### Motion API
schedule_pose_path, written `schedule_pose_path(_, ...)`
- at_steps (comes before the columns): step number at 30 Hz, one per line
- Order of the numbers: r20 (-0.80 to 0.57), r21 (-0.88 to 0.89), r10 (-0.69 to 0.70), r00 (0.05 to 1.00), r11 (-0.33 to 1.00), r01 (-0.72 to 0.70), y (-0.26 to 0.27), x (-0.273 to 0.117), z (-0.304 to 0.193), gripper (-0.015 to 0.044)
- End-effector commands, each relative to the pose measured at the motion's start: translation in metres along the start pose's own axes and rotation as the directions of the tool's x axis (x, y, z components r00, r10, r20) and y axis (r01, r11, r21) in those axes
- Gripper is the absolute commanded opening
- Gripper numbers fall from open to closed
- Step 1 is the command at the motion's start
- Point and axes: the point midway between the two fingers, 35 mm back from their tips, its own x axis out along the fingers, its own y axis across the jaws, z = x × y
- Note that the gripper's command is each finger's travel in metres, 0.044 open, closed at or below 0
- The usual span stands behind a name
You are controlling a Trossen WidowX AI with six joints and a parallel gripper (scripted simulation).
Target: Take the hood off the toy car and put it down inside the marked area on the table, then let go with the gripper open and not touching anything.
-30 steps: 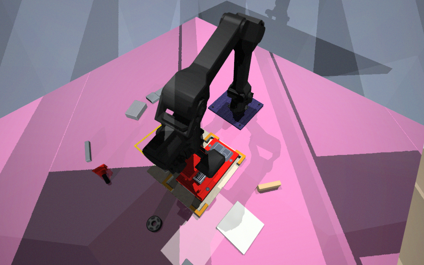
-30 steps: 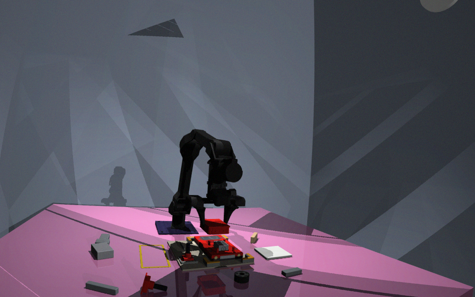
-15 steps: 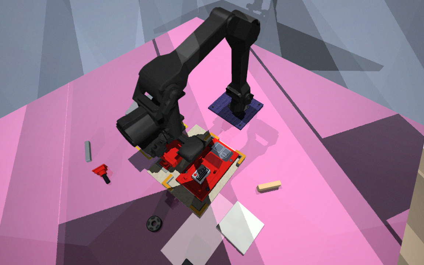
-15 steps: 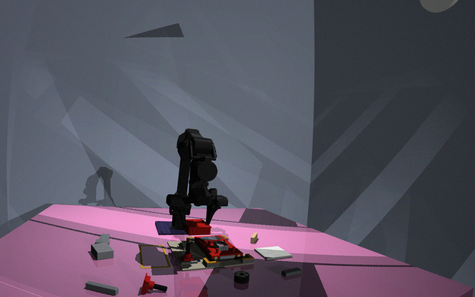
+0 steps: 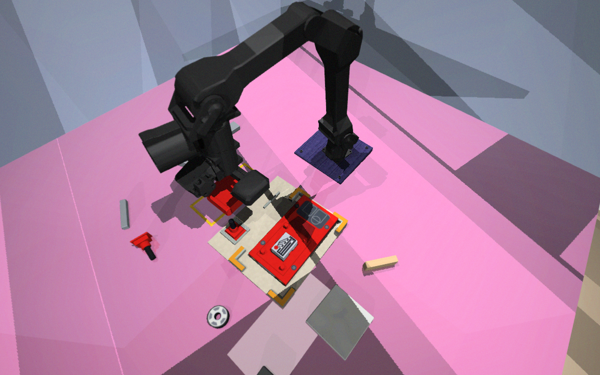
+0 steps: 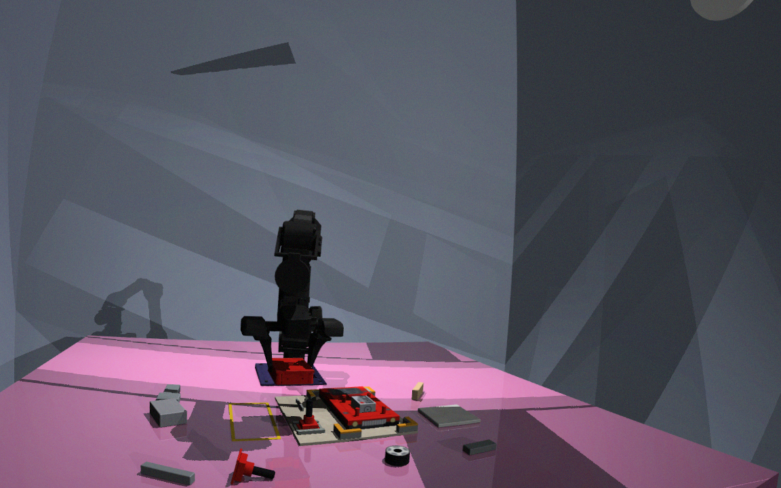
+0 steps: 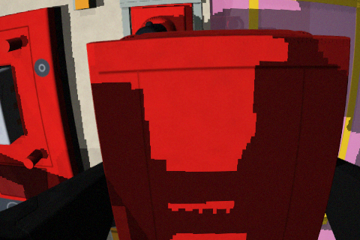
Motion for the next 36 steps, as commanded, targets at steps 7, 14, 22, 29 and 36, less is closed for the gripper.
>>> schedule_pose_path(7, -0.001, -0.003, 0.001, 1.000, 1.000, -0.001, -0.038, -0.002, -0.014, 0.0000)
schedule_pose_path(14, -0.001, -0.003, -0.002, 1.000, 1.000, 0.002, -0.063, -0.003, -0.026, 0.0000)
schedule_pose_path(22, 0.000, -0.003, -0.002, 1.000, 1.000, 0.002, -0.066, -0.001, -0.027, 0.0000)
schedule_pose_path(29, 0.000, -0.003, -0.002, 1.000, 1.000, 0.002, -0.066, 0.004, -0.027, 0.0000)
schedule_pose_path(36, 0.000, -0.003, -0.002, 1.000, 1.000, 0.002, -0.067, 0.009, -0.026, 0.0000)
